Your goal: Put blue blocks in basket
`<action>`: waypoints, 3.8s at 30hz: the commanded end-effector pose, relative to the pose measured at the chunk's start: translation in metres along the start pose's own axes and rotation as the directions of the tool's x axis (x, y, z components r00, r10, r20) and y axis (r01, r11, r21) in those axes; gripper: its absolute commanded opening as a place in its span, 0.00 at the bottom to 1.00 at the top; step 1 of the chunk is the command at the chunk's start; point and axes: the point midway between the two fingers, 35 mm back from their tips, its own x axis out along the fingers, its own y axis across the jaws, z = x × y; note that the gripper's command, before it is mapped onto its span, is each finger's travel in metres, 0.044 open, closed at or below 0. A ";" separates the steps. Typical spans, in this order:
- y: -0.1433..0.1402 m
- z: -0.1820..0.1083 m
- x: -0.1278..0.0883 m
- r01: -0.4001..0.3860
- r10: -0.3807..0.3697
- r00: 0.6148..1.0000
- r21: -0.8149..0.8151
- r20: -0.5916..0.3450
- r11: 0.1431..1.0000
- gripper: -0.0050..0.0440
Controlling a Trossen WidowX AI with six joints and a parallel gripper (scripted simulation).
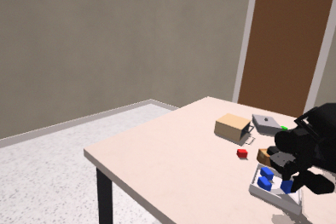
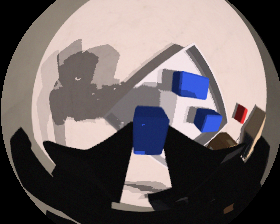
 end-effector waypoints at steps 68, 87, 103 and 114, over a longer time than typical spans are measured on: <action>-0.019 -0.001 -0.086 0.056 -0.056 0.998 -0.112 0.005 0.992 0.40; -0.174 0.006 -0.055 0.135 -0.129 0.991 -0.305 0.041 0.943 0.40; -0.294 -0.058 -0.056 0.253 -0.211 0.968 -0.518 0.139 0.817 0.40; -0.358 -0.145 -0.057 0.340 -0.265 0.940 -0.611 0.213 0.714 0.40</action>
